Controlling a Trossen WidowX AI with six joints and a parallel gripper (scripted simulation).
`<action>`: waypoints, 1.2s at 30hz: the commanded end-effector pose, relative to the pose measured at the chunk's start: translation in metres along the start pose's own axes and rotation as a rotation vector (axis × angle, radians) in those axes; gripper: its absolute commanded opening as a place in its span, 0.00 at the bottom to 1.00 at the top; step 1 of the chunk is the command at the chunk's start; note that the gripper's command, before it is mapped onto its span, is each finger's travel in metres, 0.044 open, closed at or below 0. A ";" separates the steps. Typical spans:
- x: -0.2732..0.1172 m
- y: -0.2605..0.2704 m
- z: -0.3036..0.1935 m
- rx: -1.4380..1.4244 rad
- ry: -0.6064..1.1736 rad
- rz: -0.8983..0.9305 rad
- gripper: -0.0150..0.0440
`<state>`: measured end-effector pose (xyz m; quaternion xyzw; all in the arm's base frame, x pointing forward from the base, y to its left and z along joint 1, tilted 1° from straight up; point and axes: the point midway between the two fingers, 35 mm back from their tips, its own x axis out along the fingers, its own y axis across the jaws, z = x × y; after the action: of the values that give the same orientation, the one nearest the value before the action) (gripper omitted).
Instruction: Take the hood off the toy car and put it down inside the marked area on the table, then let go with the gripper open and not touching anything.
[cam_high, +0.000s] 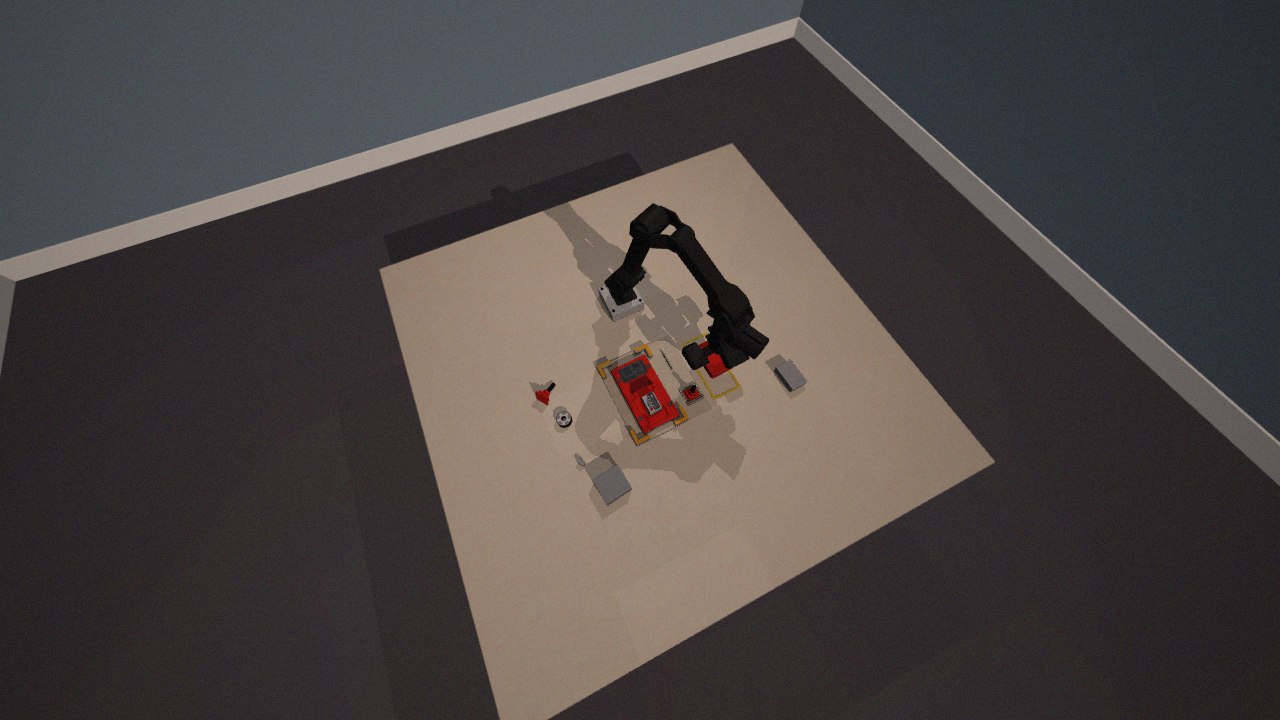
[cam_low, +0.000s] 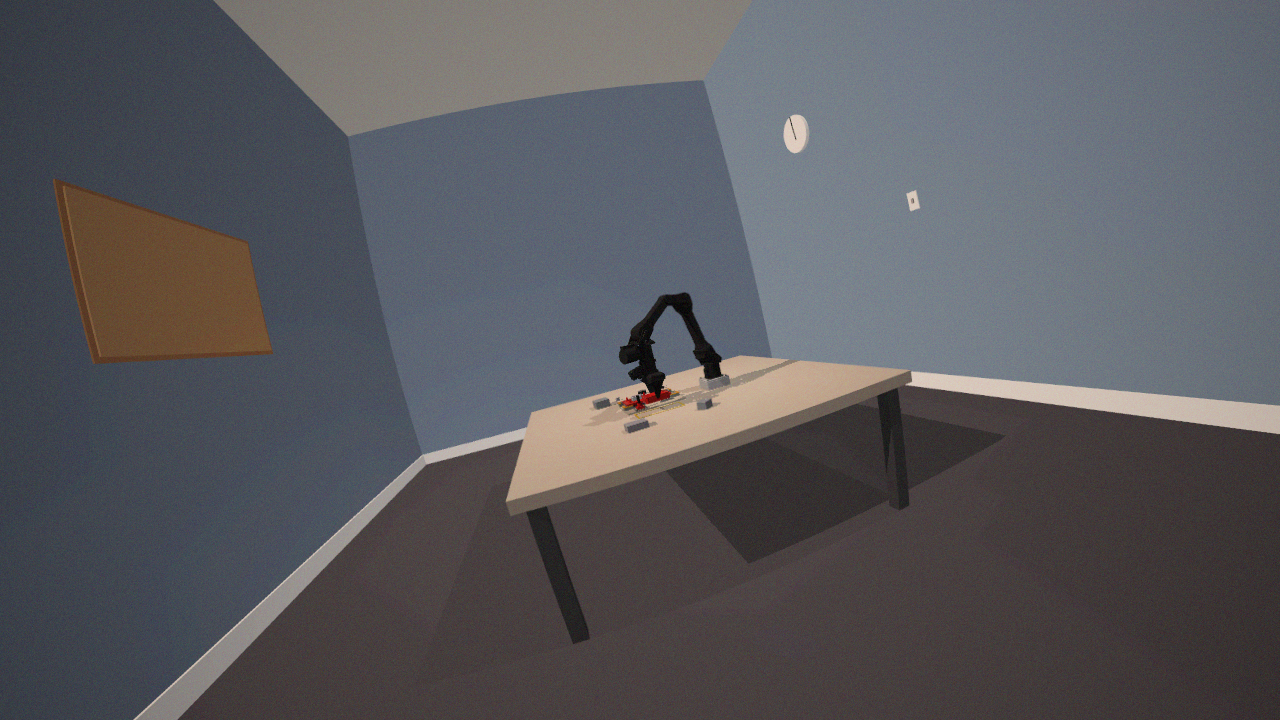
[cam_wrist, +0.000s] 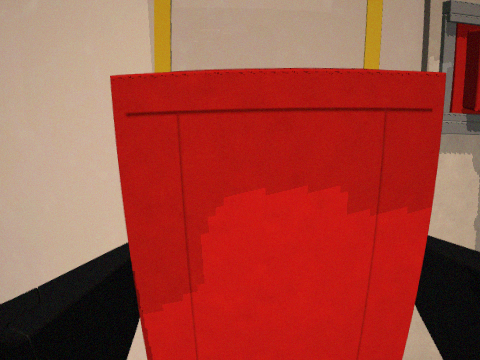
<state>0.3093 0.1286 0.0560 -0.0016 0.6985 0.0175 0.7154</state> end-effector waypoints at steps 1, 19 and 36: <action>0.005 0.000 -0.001 0.003 0.003 0.001 0.25; 0.022 -0.001 -0.003 0.003 0.003 0.001 0.25; 0.028 -0.001 -0.003 0.003 0.003 0.001 0.25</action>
<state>0.3070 0.1282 0.0295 -0.0019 0.6995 0.0172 0.7144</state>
